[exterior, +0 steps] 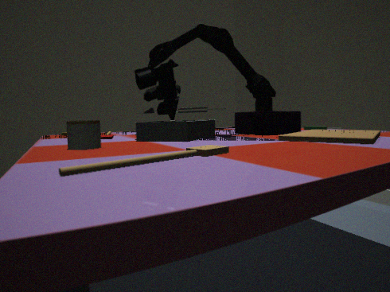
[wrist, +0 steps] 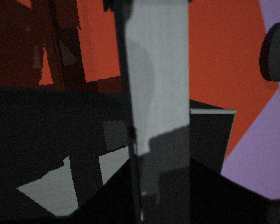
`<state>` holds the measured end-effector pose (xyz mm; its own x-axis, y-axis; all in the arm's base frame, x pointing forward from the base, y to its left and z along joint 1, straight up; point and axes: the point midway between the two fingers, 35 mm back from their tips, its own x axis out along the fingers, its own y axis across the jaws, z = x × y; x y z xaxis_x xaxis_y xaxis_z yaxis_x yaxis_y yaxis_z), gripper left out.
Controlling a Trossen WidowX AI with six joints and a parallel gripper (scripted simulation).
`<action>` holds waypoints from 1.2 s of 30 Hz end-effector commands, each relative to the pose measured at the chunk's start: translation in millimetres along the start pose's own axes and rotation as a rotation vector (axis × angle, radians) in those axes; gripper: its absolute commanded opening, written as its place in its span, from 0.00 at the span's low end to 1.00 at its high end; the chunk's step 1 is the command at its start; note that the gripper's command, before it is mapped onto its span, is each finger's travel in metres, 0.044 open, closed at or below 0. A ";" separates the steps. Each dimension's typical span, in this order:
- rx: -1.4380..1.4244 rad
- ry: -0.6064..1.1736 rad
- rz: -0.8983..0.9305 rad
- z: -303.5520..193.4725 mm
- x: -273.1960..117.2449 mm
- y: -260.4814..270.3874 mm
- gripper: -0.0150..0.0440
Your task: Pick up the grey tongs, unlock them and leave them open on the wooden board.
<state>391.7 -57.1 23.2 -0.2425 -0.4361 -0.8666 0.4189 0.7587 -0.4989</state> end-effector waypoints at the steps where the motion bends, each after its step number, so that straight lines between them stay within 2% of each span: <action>1: 0.013 -0.029 0.016 2.2 -36.3 -20.6 0.00; 13: 0.028 -0.024 0.042 1.8 -35.4 -20.2 0.00; 31: 0.246 0.036 0.497 -0.1 -35.1 -12.5 0.00; 36: 0.261 0.038 0.536 0.1 -36.3 -12.2 0.00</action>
<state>393.3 -52.4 55.8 -0.0076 -0.0424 -0.9991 0.6783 0.7339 -0.0363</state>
